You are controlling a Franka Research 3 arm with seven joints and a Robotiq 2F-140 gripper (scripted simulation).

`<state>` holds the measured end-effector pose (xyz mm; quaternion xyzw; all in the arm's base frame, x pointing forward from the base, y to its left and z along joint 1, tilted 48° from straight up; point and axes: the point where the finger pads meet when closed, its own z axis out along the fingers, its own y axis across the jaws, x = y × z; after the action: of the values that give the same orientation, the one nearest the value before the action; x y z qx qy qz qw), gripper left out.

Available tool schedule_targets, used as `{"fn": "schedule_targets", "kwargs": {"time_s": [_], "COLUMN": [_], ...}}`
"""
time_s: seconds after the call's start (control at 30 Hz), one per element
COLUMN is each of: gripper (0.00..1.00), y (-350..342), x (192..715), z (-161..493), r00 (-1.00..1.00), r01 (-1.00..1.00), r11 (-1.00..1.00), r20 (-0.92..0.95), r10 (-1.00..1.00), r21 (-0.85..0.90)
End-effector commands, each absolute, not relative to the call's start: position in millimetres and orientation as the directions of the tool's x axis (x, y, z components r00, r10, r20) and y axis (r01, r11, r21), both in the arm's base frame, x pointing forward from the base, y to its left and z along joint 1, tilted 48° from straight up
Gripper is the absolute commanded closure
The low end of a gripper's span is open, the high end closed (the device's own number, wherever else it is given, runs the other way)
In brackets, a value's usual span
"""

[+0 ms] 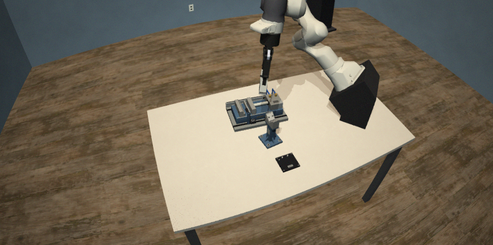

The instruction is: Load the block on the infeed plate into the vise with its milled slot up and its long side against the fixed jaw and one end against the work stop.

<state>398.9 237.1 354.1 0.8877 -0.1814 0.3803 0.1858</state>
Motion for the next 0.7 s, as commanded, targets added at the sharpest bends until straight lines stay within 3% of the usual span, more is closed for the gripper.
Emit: {"fn": "schedule_targets", "kwargs": {"time_s": [0.0,0.67], "gripper": [1.0,1.0], "y": [234,217], "x": [398,397], "z": [357,358], "r00": [0.715,0.802], "r01": [-0.348,-0.106], "r11": [-0.887,-0.866], "r20": [0.698,0.556], "r10": [-0.042,0.216], "r21": [0.303,0.489]}}
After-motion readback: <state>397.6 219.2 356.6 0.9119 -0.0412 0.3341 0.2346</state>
